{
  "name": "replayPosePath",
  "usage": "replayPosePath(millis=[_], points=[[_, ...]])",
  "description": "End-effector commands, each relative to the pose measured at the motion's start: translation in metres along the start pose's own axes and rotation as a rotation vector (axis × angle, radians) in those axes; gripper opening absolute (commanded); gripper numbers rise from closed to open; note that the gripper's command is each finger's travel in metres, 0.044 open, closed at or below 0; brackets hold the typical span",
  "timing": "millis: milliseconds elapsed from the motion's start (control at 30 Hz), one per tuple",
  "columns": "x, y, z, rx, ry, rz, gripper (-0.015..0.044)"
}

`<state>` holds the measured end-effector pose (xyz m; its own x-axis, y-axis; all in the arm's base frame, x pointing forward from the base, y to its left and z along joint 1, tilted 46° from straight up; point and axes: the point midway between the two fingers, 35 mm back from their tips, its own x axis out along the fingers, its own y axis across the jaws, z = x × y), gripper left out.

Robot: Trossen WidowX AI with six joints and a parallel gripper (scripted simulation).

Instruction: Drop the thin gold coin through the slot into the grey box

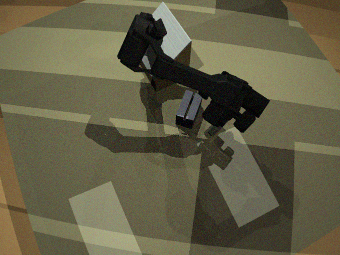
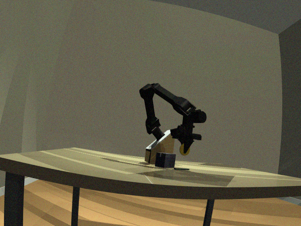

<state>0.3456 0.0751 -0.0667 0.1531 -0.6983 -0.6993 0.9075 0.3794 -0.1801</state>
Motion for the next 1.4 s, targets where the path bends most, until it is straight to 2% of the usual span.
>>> replayPosePath(millis=[0,200,667,1367], points=[[-0.012,0.000,0.002,0.010,0.004,0.004,0.0000],[-0.019,0.000,0.002,-0.010,0.003,0.004,0.0000],[-0.021,0.009,0.007,-0.435,0.002,0.005,0.0000],[-0.023,-0.021,0.021,-0.444,0.002,0.004,0.0000]])
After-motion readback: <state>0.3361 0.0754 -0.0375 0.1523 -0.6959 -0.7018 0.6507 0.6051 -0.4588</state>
